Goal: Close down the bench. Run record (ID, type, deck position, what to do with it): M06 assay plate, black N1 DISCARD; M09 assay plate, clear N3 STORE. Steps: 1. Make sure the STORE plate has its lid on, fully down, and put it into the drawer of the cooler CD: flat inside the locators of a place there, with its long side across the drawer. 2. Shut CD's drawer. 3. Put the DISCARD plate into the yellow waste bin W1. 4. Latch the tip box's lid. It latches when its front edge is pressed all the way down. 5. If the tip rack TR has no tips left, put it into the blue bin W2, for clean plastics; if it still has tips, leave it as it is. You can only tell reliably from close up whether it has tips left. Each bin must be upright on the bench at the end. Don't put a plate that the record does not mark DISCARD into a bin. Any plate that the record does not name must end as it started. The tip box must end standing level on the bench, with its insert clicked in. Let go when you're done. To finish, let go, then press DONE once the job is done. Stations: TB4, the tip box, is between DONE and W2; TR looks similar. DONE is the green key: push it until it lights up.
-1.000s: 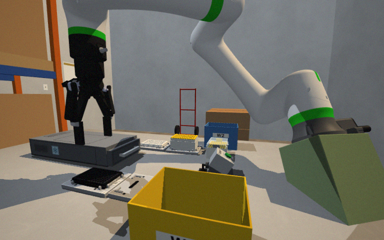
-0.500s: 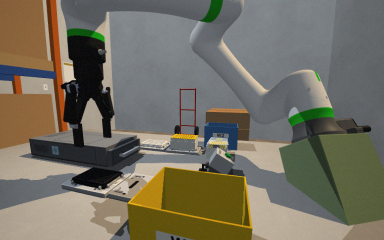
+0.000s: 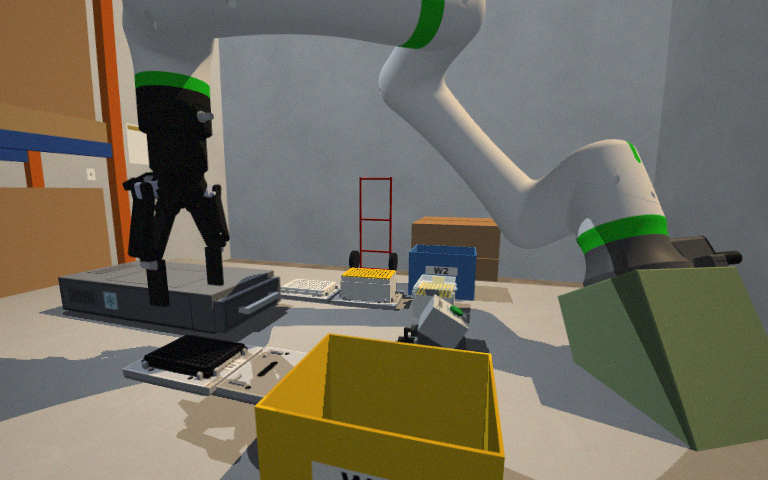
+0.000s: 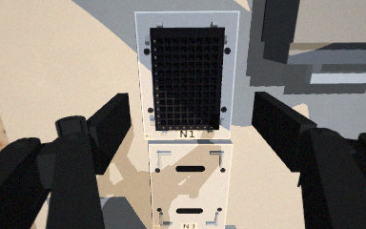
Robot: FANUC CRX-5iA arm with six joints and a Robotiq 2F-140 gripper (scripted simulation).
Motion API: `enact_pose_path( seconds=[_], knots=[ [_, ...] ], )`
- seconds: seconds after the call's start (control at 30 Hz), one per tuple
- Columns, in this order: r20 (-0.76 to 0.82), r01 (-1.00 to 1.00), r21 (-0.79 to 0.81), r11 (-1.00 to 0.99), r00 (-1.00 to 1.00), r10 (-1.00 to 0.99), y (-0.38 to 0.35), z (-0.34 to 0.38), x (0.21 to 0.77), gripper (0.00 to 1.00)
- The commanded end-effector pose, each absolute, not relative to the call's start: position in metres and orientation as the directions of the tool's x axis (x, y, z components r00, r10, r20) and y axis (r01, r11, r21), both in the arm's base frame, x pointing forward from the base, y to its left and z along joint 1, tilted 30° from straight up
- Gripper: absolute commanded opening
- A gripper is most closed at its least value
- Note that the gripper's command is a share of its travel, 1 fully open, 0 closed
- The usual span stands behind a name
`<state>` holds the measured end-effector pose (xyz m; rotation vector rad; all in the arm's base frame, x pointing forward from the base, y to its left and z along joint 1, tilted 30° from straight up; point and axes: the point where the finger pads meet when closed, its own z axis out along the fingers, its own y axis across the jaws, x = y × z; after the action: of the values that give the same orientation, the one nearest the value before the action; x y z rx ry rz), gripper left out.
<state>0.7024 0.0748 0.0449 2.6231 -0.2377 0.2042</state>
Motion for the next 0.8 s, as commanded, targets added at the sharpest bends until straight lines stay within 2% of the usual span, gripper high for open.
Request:
enact_pose_path(
  seconds=[0.0,0.77],
  knots=[
    [0.189,-0.205,0.462,-0.863,0.973,-0.130,0.074,0.043,0.703,0.70],
    [0.189,-0.205,0.462,-0.863,0.973,-0.130,0.060,0.019,0.706,0.70]
  ],
)
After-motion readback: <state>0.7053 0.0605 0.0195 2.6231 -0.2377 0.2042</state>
